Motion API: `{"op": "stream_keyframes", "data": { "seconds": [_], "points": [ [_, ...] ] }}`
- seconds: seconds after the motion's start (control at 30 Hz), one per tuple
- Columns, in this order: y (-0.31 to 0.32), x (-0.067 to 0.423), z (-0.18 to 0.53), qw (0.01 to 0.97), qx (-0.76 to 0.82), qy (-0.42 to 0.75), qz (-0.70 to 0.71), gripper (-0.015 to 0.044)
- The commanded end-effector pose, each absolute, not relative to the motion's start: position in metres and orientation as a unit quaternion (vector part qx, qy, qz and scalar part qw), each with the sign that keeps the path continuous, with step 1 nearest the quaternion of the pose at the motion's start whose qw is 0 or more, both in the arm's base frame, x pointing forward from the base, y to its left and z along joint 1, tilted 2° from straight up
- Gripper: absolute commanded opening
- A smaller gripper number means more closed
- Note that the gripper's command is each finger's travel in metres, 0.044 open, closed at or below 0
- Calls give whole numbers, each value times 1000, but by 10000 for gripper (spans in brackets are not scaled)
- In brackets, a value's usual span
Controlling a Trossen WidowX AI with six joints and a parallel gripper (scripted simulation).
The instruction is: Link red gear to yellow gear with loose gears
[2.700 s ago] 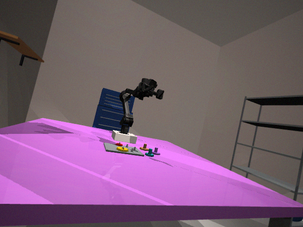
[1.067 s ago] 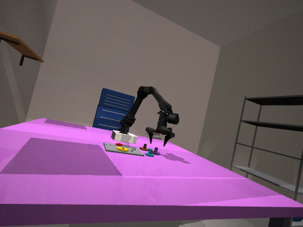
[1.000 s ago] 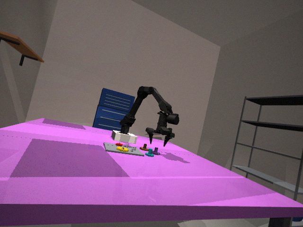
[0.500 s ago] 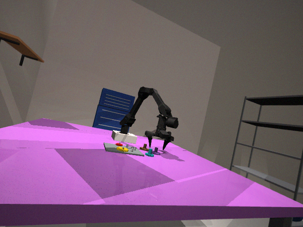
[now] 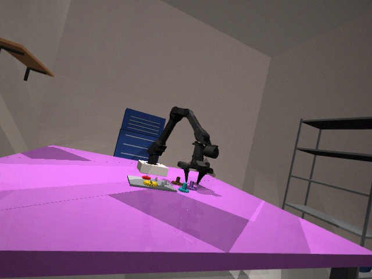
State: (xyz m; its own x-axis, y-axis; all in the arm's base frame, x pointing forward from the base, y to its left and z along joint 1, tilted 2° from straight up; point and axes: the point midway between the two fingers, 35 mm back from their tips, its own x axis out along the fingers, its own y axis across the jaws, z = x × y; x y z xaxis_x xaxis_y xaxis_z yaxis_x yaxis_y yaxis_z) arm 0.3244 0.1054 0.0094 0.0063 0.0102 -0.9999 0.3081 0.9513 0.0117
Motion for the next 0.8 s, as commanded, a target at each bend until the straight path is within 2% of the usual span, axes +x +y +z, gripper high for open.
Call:
{"op": "stream_keyframes", "data": {
  "seconds": [0.0,0.17,0.4,0.77],
  "points": [
    [106,324,9,699,116,698,-107,177],
    [106,324,9,699,116,698,-107,46],
    [106,324,9,699,116,698,-107,0],
    [106,328,33,699,116,697,-107,0]
  ]
}}
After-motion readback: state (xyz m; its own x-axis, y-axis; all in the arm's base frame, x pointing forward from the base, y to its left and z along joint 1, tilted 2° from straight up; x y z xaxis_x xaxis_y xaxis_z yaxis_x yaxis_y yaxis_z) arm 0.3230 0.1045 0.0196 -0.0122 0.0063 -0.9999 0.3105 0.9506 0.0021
